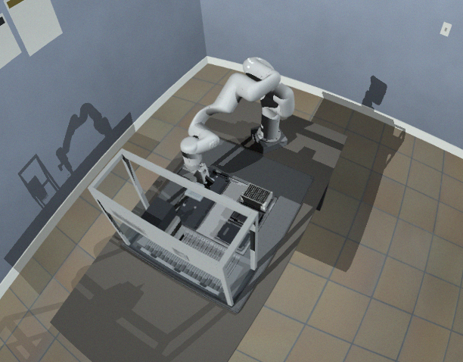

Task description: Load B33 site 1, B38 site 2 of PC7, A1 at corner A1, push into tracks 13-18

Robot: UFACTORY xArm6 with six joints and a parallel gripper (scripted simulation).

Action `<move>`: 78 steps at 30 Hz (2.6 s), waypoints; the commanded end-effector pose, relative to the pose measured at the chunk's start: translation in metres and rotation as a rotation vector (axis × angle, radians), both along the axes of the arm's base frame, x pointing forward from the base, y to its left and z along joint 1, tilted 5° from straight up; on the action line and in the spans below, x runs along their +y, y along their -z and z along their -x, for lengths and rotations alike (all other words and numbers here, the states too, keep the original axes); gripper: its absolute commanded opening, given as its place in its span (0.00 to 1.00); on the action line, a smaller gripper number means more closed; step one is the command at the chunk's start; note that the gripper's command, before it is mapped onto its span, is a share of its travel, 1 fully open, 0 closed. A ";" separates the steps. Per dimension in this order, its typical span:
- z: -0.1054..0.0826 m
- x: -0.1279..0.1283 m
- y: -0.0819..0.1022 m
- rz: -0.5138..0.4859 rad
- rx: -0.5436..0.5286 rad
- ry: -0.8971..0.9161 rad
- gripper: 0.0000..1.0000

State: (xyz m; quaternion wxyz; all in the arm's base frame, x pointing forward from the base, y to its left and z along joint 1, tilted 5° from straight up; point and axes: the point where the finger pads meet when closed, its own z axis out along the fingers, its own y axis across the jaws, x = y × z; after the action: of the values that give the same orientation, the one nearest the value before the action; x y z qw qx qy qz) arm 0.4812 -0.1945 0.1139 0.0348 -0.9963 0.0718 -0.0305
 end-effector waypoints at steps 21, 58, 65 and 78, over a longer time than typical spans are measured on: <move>0.006 -0.013 -0.001 -0.026 0.024 0.449 0.00; 0.006 -0.013 -0.001 -0.102 0.094 1.544 0.00; 0.006 -0.013 -0.001 -0.105 0.096 1.582 0.00; 0.006 -0.013 -0.001 -0.105 0.096 1.581 0.00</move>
State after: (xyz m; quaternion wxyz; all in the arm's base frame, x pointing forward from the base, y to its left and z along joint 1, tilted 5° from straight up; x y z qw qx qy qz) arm 0.4738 -0.2069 0.1127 0.0455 -0.6473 0.7609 0.0026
